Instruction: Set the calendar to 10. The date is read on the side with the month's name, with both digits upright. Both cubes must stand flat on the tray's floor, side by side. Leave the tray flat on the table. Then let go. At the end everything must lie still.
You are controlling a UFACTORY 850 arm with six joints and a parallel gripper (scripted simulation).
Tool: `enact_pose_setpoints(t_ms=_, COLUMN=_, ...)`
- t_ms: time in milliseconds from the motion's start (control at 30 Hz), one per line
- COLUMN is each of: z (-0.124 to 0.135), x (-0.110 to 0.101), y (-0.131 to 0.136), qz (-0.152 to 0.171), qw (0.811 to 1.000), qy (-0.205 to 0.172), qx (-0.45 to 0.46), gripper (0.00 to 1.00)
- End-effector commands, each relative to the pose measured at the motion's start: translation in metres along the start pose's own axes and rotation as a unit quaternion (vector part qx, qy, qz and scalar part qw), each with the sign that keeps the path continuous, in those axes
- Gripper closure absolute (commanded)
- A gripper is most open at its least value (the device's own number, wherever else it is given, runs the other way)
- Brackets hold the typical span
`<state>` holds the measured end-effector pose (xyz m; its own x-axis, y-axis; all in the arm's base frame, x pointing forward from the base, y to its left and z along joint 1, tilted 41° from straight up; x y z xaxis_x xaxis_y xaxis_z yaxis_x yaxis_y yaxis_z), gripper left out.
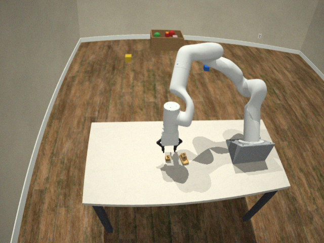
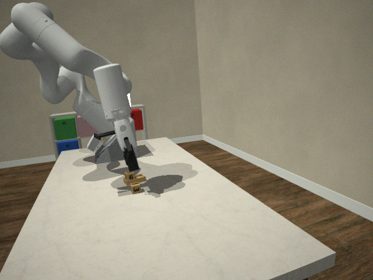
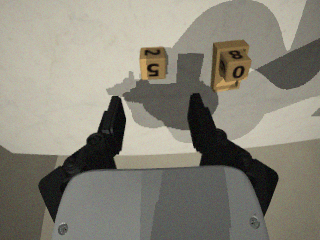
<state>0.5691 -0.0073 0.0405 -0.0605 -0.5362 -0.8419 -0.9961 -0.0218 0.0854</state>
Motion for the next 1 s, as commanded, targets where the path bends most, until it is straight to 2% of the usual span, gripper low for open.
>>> enact_pose_setpoints(t_ms=0, z=0.008, x=-0.001, y=-0.002, qz=0.001, qw=0.999, qy=0.054, qx=0.003, gripper=0.31)
enact_pose_setpoints(t_ms=67, z=0.011, x=-0.002, y=-0.002, qz=-0.001, qw=0.997, qy=0.071, qx=0.004, gripper=0.31)
enact_pose_setpoints(t_ms=133, z=0.014, x=-0.002, y=-0.003, qz=-0.001, qw=0.997, qy=0.072, qx=0.004, gripper=0.31)
enact_pose_setpoints(t_ms=167, z=0.014, x=-0.002, y=-0.003, qz=-0.001, qw=0.997, qy=0.072, qx=0.004, gripper=0.0)
enact_pose_setpoints(t_ms=767, z=0.014, x=-0.002, y=-0.003, qz=-0.001, qw=0.997, qy=0.072, qx=0.002, gripper=0.0)
enact_pose_setpoints(t_ms=867, z=0.02, x=-0.002, y=-0.001, qz=0.001, qw=0.997, qy=0.071, qx=-0.023, gripper=0.0)
enact_pose_setpoints(t_ms=967, z=0.033, x=-0.002, y=0.005, qz=0.006, qw=0.993, qy=0.07, qx=-0.091, gripper=0.0)
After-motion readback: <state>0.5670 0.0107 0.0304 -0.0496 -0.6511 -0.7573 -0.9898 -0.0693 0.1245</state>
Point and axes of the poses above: the point where the finger pads meet when closed, its own x axis out along the fingers, its own y axis across the jaws, z = x × y, the point moved 7 cm from there along -x, back along the fingers, and after that the axes turned 6 degrees about -x, right-handed, at the moved point
